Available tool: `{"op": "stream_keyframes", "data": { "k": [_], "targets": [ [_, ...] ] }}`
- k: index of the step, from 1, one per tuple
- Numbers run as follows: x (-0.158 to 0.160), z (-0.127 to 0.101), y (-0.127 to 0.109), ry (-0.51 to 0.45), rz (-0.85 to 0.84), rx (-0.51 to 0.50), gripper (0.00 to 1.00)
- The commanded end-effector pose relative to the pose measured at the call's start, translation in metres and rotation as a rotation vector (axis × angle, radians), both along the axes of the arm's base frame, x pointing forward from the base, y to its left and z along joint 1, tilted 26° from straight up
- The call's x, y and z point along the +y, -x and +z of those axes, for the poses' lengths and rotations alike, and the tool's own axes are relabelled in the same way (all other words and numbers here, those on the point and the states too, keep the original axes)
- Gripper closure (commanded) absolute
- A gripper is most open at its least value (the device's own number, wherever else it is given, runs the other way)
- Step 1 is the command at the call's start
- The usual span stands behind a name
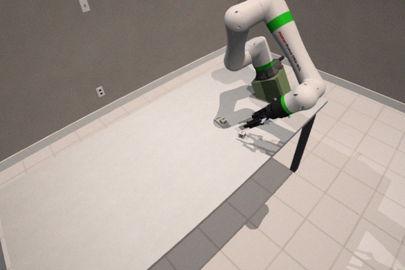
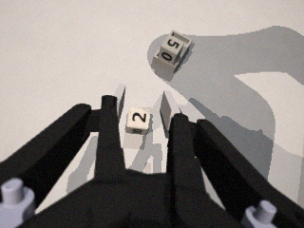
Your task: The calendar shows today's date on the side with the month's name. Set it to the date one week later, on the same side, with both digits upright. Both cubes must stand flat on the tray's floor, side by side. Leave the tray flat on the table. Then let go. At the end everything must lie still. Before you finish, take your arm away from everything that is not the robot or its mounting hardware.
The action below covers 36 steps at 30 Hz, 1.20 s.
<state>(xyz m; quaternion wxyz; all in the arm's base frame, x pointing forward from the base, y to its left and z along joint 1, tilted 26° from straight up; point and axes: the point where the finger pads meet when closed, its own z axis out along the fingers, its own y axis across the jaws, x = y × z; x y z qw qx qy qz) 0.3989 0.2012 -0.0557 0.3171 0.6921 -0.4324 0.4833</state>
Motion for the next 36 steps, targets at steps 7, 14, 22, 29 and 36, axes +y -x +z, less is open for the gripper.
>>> {"op": "stream_keyframes", "data": {
  "k": [7,14,22,29,36],
  "targets": [
    [0.000,-0.001,0.000,0.000,0.000,0.000,0.71],
    [-0.002,-0.004,-0.001,0.000,0.000,0.000,0.71],
    [-0.006,-0.014,-0.003,0.000,0.000,0.000,0.71],
    [-0.010,-0.022,-0.004,0.000,0.000,0.000,0.71],
    [-0.015,-0.034,-0.006,0.000,0.000,0.000,0.71]
  ]
}}
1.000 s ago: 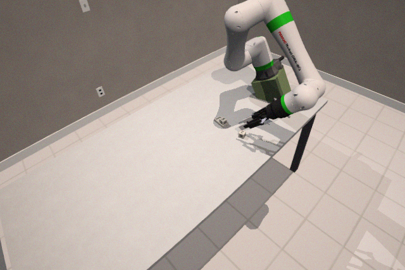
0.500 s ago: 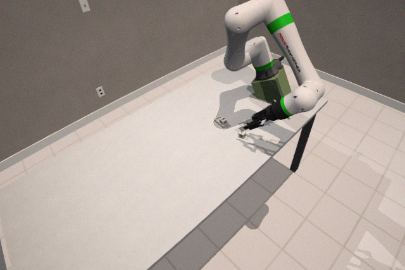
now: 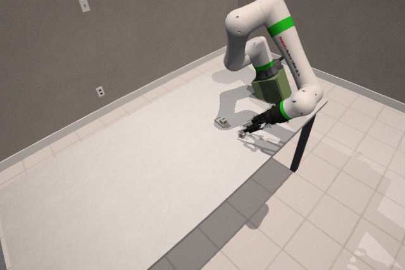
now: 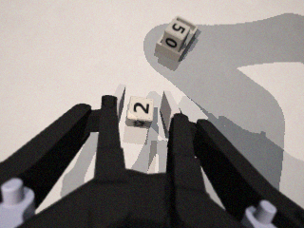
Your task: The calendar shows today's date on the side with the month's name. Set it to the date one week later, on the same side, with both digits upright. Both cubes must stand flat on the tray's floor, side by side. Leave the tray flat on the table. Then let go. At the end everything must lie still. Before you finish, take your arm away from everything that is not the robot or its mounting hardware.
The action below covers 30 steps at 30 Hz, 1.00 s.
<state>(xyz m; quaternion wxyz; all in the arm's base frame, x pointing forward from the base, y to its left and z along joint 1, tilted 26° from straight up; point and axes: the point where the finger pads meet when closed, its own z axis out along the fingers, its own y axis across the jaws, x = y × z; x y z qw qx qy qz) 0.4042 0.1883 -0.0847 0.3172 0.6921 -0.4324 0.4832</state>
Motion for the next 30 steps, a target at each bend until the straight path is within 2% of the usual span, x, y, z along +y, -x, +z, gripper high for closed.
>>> {"op": "stream_keyframes", "data": {
  "k": [1,18,30],
  "targets": [
    [-0.003,-0.007,-0.001,0.000,0.000,0.000,0.71],
    [-0.012,-0.028,-0.005,0.000,0.000,0.000,0.71],
    [-0.015,-0.034,-0.006,0.000,0.000,0.000,0.71]
  ]
}}
